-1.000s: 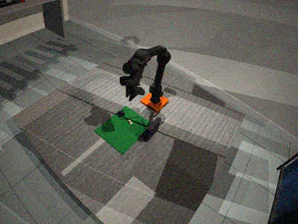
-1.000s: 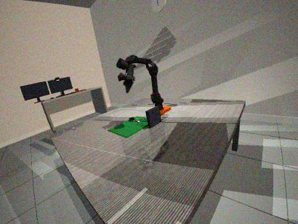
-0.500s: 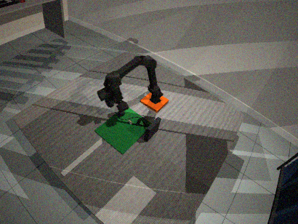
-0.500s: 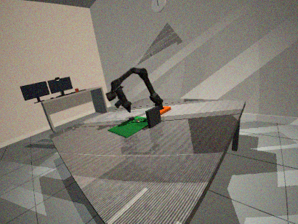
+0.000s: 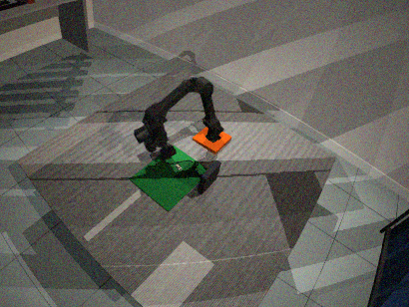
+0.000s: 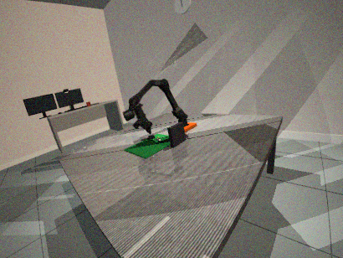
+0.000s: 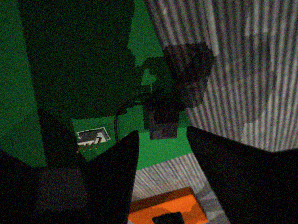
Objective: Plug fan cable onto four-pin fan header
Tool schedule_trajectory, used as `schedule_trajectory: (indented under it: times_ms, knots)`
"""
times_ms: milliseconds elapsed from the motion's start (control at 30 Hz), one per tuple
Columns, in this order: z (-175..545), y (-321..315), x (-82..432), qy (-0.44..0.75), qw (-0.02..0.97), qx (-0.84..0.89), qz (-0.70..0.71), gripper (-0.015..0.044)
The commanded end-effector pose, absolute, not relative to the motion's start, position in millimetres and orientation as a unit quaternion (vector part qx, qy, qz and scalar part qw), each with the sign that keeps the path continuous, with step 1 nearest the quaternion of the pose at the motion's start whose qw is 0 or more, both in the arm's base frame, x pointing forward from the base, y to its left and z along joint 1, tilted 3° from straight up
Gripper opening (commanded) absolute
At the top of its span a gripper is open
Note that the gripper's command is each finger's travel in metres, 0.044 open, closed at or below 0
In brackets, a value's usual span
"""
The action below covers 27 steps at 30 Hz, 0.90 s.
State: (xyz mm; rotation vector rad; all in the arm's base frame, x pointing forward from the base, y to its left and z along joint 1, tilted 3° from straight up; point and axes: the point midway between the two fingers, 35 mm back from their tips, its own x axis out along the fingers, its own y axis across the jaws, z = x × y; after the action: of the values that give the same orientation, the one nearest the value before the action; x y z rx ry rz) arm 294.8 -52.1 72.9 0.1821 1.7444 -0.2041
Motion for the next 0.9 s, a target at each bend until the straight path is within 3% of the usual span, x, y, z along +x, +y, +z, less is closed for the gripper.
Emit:
schedule_trajectory:
  times_ms: [0,700,767,867]
  knots:
    - [65,-53,294,0.766,0.633,0.076,-0.088,0.021]
    - [37,-54,295,0.766,0.632,0.076,-0.088,0.021]
    - [39,-54,295,0.765,0.633,0.08,-0.089,0.0157]
    - [39,-54,295,0.765,0.633,0.08,-0.089,0.0137]
